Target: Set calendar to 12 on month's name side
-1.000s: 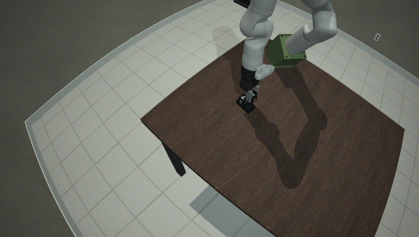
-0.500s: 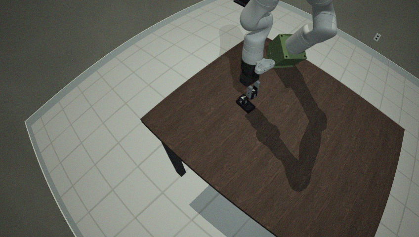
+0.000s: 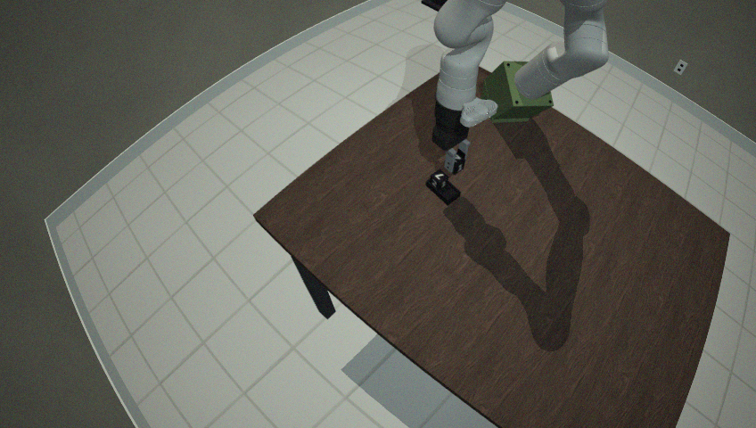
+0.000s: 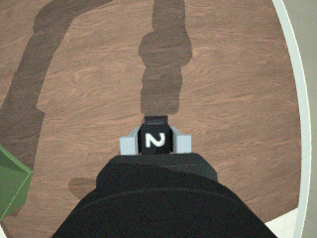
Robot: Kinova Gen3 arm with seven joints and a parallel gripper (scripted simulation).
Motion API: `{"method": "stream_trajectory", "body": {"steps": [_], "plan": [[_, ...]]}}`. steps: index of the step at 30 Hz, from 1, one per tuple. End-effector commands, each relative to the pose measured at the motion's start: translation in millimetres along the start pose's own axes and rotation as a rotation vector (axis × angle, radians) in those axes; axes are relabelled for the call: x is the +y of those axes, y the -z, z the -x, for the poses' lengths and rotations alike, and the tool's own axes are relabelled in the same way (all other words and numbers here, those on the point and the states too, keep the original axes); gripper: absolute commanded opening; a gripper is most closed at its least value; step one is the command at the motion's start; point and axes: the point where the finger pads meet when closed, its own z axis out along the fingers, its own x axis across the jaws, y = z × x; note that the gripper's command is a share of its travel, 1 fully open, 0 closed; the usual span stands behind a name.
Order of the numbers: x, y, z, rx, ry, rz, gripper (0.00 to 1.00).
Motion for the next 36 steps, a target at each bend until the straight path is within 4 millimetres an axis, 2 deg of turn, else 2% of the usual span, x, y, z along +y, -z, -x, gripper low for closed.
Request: {"method": "stream_trajectory", "body": {"steps": [1,26,31,36], "plan": [[0.8,3.7,-2.5,0.006,0.004,0.006,0.60],[0.3,6.1,-2.4,0.005,0.011,0.006,0.60],[-3.9,5.6,-2.2,0.004,0.069,0.005,0.60],[-13.9,4.3,-1.8,0.000,0.208,0.003,0.60]]}}
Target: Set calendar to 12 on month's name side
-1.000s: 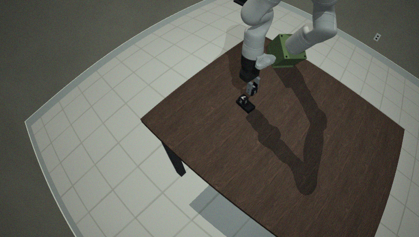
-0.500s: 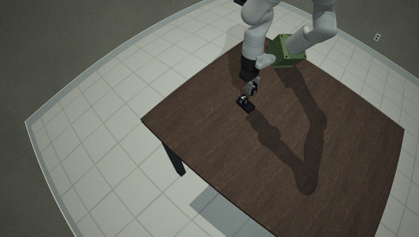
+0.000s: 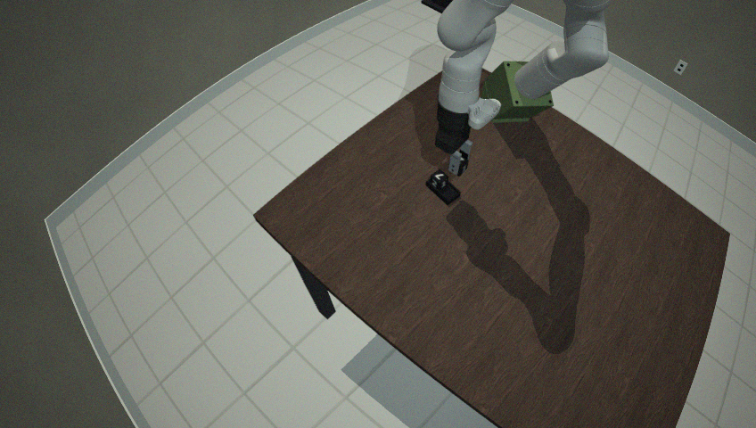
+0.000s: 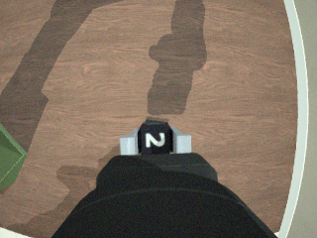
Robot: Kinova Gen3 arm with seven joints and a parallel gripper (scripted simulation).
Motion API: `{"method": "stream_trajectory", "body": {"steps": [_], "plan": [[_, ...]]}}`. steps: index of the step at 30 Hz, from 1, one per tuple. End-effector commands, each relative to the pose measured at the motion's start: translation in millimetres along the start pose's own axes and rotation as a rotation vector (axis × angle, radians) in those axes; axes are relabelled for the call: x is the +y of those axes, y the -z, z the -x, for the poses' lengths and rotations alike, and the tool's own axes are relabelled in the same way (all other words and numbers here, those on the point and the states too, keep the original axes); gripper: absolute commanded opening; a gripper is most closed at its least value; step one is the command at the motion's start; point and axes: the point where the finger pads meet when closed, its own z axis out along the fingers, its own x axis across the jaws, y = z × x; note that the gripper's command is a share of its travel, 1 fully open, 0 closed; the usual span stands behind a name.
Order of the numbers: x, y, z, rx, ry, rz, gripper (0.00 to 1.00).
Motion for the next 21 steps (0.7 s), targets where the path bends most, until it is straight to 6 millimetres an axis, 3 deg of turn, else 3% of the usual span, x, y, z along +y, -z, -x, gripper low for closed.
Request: {"method": "stream_trajectory", "body": {"steps": [1,5,21], "plan": [[-6.2,0.0,-2.3,0.003,0.076,0.001,0.60],[-11.9,-0.6,-3.0,0.001,0.161,0.000,0.60],[-59.1,-5.2,-10.1,-0.002,0.976,0.000,0.60]]}}
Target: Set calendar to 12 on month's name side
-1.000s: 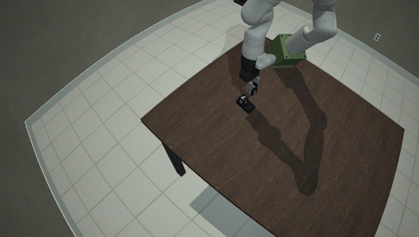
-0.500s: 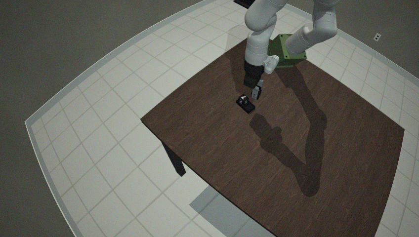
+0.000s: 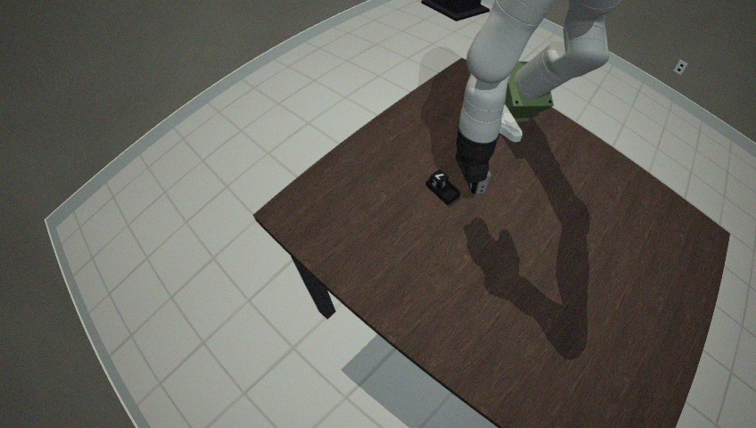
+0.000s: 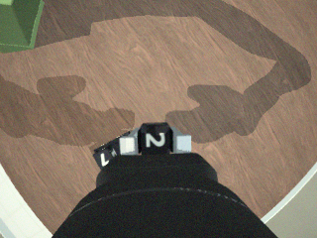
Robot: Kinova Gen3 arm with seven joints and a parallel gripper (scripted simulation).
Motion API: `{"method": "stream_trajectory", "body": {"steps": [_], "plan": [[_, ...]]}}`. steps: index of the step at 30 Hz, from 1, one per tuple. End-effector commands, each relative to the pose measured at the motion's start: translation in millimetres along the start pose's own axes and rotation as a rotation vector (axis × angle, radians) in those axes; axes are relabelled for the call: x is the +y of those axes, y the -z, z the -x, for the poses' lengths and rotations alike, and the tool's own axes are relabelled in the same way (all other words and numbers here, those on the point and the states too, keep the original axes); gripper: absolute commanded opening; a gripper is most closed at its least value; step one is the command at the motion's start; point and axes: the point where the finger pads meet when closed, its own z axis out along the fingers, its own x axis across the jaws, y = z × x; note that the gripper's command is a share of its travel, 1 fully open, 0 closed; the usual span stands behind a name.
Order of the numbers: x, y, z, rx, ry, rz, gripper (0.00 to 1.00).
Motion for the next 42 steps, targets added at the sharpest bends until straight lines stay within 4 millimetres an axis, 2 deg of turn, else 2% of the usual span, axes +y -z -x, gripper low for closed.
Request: {"method": "stream_trajectory", "body": {"steps": [1,8,14,42], "plan": [[0.9,1.6,-2.7,0.004,0.026,0.014,0.60],[-4.4,0.5,-17.1,0.002,0.315,0.020,0.60],[-6.2,0.2,-23.2,0.001,0.434,0.024,0.60],[-6.5,-1.8,-24.3,0.001,0.455,0.025,0.60]]}}
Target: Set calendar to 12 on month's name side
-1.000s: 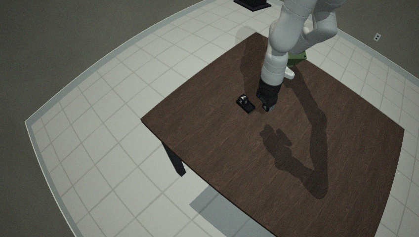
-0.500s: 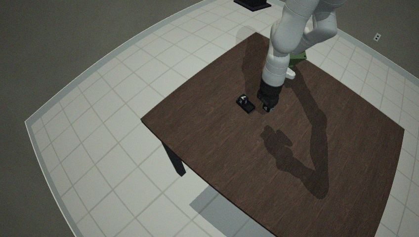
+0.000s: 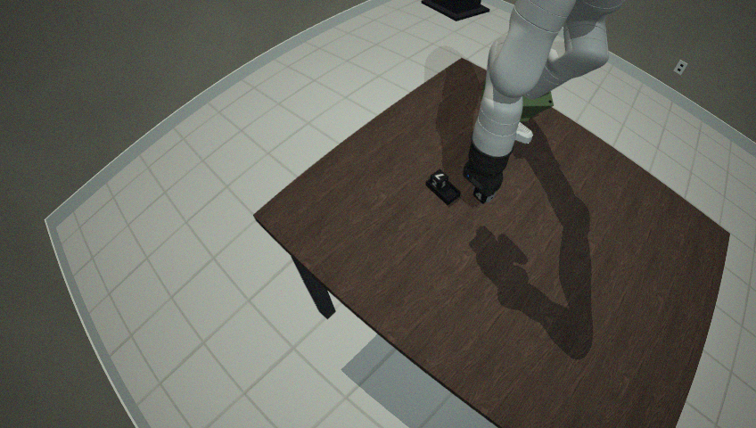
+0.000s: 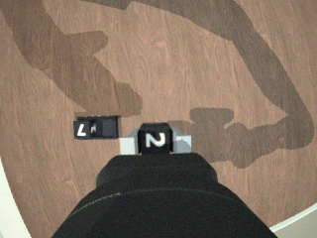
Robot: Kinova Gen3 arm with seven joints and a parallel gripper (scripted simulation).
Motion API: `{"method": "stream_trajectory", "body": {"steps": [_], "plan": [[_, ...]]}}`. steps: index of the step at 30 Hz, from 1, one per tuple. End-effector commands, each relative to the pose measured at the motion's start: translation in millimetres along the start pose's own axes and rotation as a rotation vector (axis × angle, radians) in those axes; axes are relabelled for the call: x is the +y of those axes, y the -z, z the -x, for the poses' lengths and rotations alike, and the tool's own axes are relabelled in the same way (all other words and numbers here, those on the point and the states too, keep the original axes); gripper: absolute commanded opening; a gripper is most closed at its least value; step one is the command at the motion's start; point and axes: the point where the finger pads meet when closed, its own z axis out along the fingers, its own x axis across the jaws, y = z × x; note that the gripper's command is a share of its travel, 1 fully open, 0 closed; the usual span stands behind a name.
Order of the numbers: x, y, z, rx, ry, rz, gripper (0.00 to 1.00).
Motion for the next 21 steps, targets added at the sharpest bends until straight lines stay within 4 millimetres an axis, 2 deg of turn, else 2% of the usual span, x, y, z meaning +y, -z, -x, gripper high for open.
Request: {"method": "stream_trajectory", "body": {"steps": [1,10,21], "plan": [[-0.4,-1.4,-0.2,0.001,-0.001,-0.001,0.60],[-0.5,-9.4,-0.2,0.002,-0.001,-0.001,0.60],[-0.7,-28.9,-0.1,0.002,-0.001,-0.001,0.60]]}}
